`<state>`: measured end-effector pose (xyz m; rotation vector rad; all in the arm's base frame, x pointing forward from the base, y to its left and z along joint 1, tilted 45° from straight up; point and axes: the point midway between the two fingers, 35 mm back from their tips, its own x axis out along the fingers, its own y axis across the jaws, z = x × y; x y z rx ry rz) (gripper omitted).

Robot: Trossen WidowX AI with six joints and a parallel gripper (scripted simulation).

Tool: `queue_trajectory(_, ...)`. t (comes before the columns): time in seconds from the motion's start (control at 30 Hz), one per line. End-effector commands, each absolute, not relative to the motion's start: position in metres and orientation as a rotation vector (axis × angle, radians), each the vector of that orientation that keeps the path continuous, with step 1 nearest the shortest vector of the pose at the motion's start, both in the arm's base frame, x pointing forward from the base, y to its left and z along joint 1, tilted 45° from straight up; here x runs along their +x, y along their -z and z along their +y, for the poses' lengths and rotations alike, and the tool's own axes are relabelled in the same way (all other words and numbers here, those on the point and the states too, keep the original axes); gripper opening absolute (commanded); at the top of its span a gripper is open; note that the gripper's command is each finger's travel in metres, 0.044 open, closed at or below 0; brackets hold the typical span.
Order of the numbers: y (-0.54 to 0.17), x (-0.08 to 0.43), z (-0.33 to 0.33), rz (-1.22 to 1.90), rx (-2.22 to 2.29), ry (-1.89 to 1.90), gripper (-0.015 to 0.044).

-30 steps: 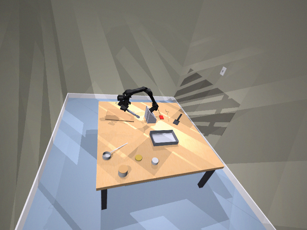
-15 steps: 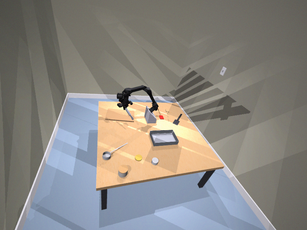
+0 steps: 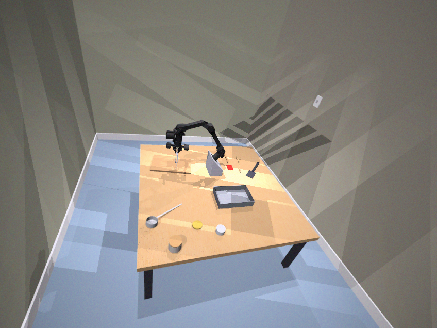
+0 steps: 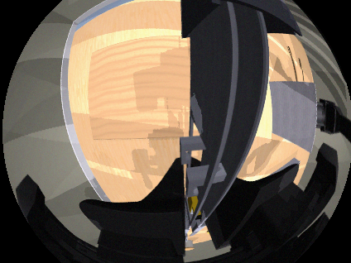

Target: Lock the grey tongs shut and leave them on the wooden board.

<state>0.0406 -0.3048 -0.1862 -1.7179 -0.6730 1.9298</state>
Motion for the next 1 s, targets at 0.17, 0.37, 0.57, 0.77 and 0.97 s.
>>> queue_trajectory(0.17,0.187,0.016,-0.304,-0.299,-1.478,-1.916,-0.0150)
queue_trajectory(0.37,0.187,0.000,-0.302,-0.074,-1.315,-1.880,-0.0150)
queue_trajectory(0.57,0.188,-0.015,-0.300,0.139,-1.147,-1.827,-0.0150)
queue_trajectory(0.77,0.188,-0.031,-0.297,0.340,-0.973,-1.758,-0.0150)
queue_trajectory(0.97,0.189,-0.046,-0.293,0.528,-0.796,-1.676,-0.0150)
